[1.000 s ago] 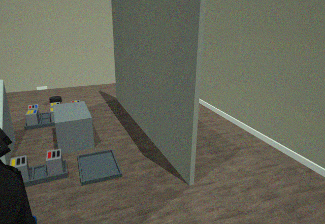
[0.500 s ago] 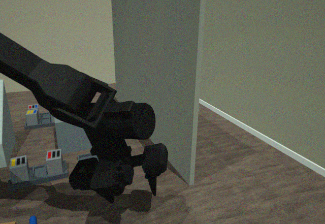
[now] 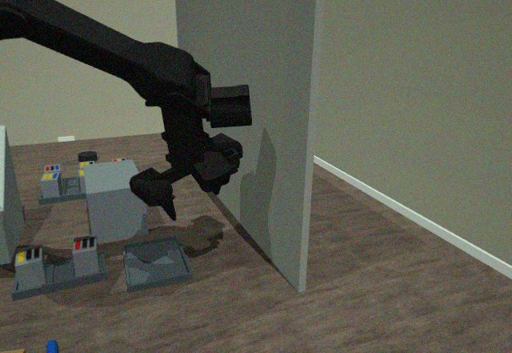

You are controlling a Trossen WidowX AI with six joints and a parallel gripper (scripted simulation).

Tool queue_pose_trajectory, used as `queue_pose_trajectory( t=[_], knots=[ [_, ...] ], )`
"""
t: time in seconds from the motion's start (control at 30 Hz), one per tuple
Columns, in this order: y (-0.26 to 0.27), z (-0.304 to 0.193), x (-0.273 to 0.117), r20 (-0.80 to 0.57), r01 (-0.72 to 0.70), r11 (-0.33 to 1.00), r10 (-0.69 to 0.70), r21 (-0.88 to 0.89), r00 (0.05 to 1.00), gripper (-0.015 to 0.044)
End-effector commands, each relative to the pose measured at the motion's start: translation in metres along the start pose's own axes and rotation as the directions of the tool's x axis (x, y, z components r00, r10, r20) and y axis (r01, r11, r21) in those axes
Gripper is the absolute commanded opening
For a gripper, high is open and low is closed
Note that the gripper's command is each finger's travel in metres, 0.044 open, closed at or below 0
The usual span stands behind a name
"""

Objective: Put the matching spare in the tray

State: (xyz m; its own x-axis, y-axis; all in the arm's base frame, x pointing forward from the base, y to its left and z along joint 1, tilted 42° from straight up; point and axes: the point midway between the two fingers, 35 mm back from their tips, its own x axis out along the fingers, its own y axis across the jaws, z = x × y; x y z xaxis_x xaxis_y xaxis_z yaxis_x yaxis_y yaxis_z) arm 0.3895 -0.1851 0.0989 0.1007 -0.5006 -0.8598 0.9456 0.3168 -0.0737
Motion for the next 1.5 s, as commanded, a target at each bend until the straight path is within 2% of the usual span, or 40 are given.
queue_pose_trajectory(
  t=[0.0,0.1,0.23,0.4,1.17,1.23,1.33,1.47],
  knots=[
    [0.016,-0.053,-0.008,-0.042,0.06,0.958,-0.075,-0.279,0.996,0.044],
    [0.037,-0.094,-0.03,-0.042,0.051,0.88,-0.08,-0.472,0.996,0.044],
    [0.052,-0.142,-0.053,-0.005,0.083,0.712,-0.12,-0.697,0.993,0.044],
    [0.057,-0.195,-0.075,0.132,0.199,0.348,-0.207,-0.916,0.969,0.044],
    [0.058,-0.2,-0.075,0.139,0.2,0.311,-0.208,-0.929,0.968,0.044],
    [0.066,-0.223,-0.065,0.134,0.167,0.153,-0.205,-0.974,0.969,0.044],
    [0.076,-0.275,-0.044,0.127,0.087,-0.198,-0.201,-0.976,0.971,0.044],
    [0.078,-0.316,-0.027,0.124,0.019,-0.458,-0.2,-0.889,0.972,0.044]
  ],
)
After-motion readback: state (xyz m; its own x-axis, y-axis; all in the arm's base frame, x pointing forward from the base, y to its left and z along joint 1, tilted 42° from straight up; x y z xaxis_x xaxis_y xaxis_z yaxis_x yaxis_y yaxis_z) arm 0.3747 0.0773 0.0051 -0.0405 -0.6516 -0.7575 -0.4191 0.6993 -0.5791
